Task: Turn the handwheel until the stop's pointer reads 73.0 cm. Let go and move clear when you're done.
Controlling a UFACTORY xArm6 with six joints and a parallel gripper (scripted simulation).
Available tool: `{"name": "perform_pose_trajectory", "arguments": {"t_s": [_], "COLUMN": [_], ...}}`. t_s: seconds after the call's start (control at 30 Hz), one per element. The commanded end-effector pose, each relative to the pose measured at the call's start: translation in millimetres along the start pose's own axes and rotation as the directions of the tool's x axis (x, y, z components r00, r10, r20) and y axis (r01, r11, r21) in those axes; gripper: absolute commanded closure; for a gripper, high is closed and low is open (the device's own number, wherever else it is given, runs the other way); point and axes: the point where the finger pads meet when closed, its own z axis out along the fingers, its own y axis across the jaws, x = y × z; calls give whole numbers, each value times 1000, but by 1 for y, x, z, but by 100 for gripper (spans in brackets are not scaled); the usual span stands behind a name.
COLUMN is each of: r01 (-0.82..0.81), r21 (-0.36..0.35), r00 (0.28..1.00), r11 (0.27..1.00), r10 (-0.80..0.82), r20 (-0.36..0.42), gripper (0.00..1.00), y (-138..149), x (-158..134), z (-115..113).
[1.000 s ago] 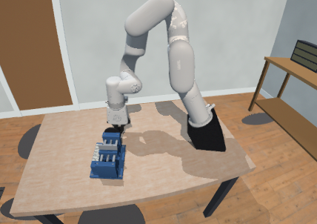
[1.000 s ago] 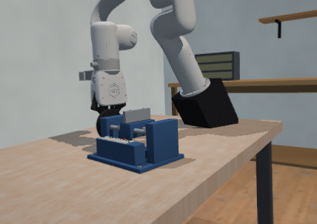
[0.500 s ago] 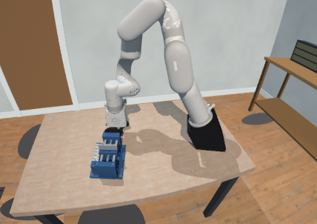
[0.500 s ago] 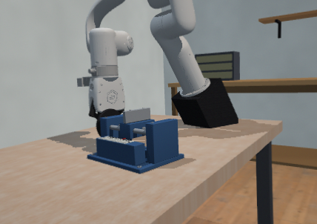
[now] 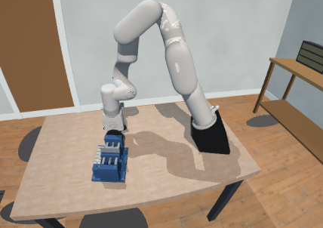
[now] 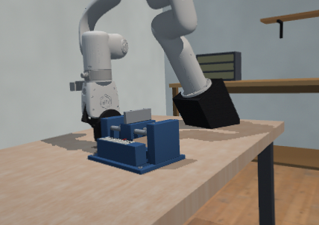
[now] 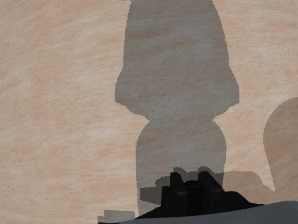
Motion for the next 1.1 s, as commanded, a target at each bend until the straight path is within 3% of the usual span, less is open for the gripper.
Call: {"name": "perform_pose_trajectory", "arguments": {"t_s": [0.0, 0.6, 1.07], "r01": [0, 0, 0], "r21": [8, 8, 8], "r00": [1000, 1000, 1000], "r11": [1000, 1000, 1000], "r10": [0, 0, 0], "r20": [2, 2, 2], "gripper": [94, 94, 94], "y": [-10, -28, -17], "x": [0, 0, 0], "z": [-4, -30, -54]}}
